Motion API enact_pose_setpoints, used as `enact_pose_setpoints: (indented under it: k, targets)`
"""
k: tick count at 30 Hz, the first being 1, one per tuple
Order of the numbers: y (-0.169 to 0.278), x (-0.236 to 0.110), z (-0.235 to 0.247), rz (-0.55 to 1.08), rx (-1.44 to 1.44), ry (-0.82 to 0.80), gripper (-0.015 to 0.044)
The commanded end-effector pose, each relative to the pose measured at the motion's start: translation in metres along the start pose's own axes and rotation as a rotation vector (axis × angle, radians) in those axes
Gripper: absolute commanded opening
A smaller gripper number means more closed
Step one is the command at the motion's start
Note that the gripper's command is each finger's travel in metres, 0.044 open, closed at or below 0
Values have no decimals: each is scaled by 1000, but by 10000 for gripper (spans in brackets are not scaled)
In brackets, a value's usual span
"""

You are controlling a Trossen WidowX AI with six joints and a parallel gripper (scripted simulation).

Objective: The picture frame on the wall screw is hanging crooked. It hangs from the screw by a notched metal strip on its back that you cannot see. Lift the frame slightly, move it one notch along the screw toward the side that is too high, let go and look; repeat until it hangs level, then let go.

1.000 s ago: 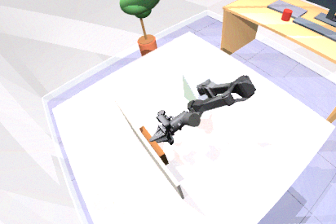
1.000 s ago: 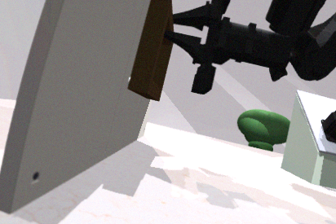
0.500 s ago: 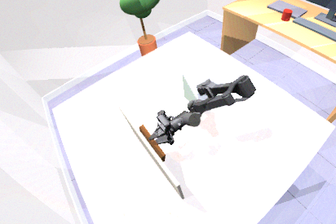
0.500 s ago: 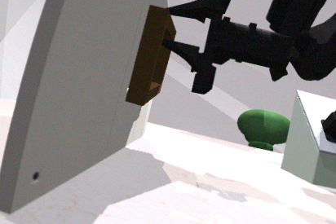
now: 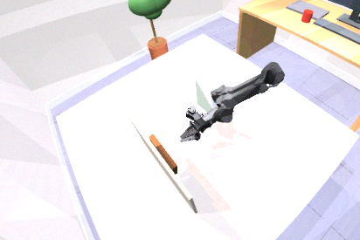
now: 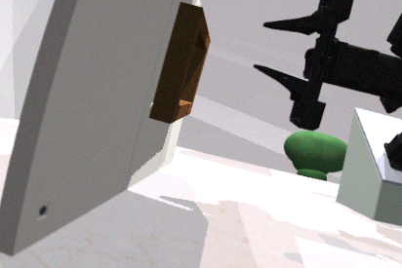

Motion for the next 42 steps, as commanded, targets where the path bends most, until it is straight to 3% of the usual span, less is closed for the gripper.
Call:
enact_pose_setpoints:
  k: [1,24,42]
  targets:
    - [0,0,0,-1,-1,0,260]
    - [5,-98,39,-80,-162,34,260]
    - [6,-99,38,-93,-128,19,260]
Point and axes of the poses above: the point midway between the two fingers, 35 mm back from their tips, its own x axis out along the fingers, its own z axis across the jaws, y = z × x, the point moved 6 cm from there along -x, back along the fingers, and after that the axes turned 6 degrees about -x, right-handed, at the moved point
